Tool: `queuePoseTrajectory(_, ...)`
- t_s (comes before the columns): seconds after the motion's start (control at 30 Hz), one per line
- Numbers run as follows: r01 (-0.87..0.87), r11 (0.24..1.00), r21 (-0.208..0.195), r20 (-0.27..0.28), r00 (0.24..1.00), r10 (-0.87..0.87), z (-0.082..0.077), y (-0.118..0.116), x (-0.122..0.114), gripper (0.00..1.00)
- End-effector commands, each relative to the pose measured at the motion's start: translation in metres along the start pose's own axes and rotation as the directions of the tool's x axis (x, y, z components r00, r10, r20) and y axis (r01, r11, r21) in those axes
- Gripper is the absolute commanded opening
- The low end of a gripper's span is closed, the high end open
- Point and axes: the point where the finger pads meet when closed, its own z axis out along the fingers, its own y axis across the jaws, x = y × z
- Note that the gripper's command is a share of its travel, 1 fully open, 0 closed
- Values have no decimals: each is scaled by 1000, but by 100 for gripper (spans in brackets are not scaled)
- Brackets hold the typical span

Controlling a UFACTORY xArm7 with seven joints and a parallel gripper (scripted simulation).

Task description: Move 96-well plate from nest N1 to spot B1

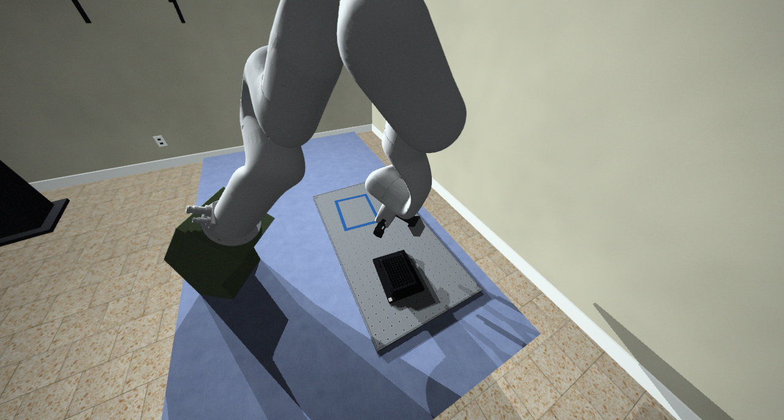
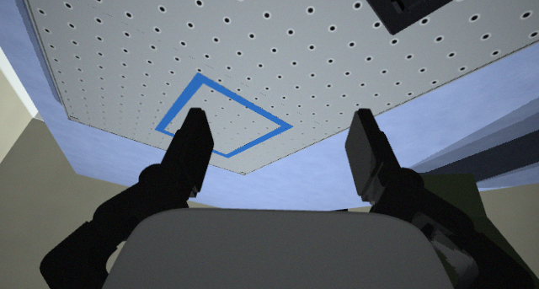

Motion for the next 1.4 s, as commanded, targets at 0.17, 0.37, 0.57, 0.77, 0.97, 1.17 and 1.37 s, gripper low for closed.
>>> queuePoseTrajectory(0.17, -252, 968, 18, -115, 961, 252, -9, 24, 32, 100)
queuePoseTrajectory(0.37, -312, 950, 27, -135, 940, 313, -11, 33, 41, 100)
queuePoseTrajectory(0.57, -427, 903, 51, -173, 886, 429, -17, 48, 57, 100)
queuePoseTrajectory(0.77, -557, 826, 89, -218, 798, 562, -25, 69, 76, 100)
queuePoseTrajectory(0.97, -604, 790, 108, -235, 756, 611, -28, 76, 81, 100)
queuePoseTrajectory(1.17, -668, 731, 138, -258, 688, 678, -34, 91, 93, 100)
queuePoseTrajectory(1.37, -668, 731, 138, -258, 688, 678, -34, 91, 93, 100)
